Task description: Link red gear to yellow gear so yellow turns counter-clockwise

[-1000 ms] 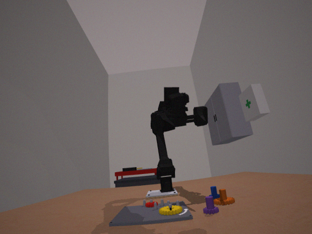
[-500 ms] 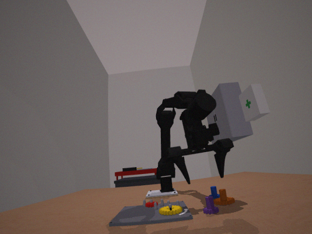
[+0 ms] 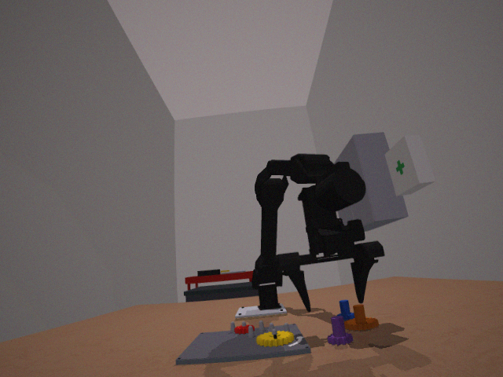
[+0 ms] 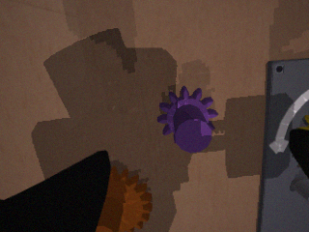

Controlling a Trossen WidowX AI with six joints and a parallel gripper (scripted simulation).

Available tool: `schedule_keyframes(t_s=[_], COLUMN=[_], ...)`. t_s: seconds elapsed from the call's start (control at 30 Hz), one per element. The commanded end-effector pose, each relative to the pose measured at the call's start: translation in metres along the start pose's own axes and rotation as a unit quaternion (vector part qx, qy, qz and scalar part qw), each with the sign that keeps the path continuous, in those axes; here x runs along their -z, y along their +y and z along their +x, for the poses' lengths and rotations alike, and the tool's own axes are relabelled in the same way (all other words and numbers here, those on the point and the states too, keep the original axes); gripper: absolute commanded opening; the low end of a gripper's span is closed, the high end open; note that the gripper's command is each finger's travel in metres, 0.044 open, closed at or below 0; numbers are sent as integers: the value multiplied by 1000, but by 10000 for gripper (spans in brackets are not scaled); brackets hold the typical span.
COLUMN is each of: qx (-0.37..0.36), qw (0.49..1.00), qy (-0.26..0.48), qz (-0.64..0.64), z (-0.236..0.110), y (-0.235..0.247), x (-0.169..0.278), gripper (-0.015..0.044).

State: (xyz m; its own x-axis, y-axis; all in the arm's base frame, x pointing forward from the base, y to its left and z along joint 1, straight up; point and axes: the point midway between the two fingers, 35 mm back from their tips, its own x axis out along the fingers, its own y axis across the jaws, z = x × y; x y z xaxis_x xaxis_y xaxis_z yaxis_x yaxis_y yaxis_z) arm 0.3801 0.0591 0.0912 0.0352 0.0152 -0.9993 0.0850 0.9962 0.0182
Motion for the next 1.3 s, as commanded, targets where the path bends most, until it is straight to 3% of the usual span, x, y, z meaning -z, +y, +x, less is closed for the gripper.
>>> schedule_keyframes(t_s=[0.0, 0.63, 1.1, 1.27], qx=[1, 1, 1, 1], qw=[1000, 1000, 1000, 1000], qy=[0, 0, 0, 0], qz=[1, 1, 1, 1], z=[4, 29, 29, 29], y=[0, 0, 0, 0], x=[0, 0, 0, 0], gripper=[440, 440, 72, 39])
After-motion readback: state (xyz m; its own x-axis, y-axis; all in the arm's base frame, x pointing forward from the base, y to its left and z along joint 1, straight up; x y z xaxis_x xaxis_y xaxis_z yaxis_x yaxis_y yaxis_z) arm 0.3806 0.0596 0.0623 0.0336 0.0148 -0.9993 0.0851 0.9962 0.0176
